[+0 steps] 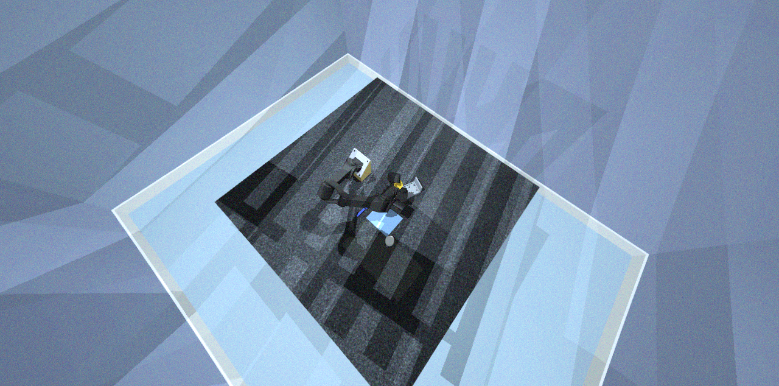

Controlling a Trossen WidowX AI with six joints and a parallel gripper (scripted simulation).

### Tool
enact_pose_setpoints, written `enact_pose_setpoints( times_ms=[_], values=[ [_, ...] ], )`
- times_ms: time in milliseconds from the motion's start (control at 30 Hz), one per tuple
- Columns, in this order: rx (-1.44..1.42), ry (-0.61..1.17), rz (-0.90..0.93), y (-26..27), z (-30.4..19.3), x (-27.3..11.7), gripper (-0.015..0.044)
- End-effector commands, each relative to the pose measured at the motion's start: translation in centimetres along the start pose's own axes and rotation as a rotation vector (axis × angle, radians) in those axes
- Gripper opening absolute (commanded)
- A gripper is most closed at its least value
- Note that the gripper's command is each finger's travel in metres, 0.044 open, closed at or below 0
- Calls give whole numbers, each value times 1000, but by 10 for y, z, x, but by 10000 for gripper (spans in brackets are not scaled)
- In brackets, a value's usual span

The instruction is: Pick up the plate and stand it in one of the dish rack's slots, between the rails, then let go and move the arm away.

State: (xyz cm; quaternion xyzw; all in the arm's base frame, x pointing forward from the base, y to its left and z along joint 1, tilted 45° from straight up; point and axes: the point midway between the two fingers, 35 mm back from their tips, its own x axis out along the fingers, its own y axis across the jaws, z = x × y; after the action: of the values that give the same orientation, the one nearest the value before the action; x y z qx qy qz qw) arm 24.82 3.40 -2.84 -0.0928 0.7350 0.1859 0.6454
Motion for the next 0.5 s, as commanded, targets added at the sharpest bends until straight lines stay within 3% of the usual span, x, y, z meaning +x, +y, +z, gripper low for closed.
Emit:
enact_pose_setpoints(
  times_ms=[0, 467],
  values=[
    [-80, -62, 42, -3, 0, 2, 0],
    [-371, -300, 110, -17, 1, 6, 0]
  ],
)
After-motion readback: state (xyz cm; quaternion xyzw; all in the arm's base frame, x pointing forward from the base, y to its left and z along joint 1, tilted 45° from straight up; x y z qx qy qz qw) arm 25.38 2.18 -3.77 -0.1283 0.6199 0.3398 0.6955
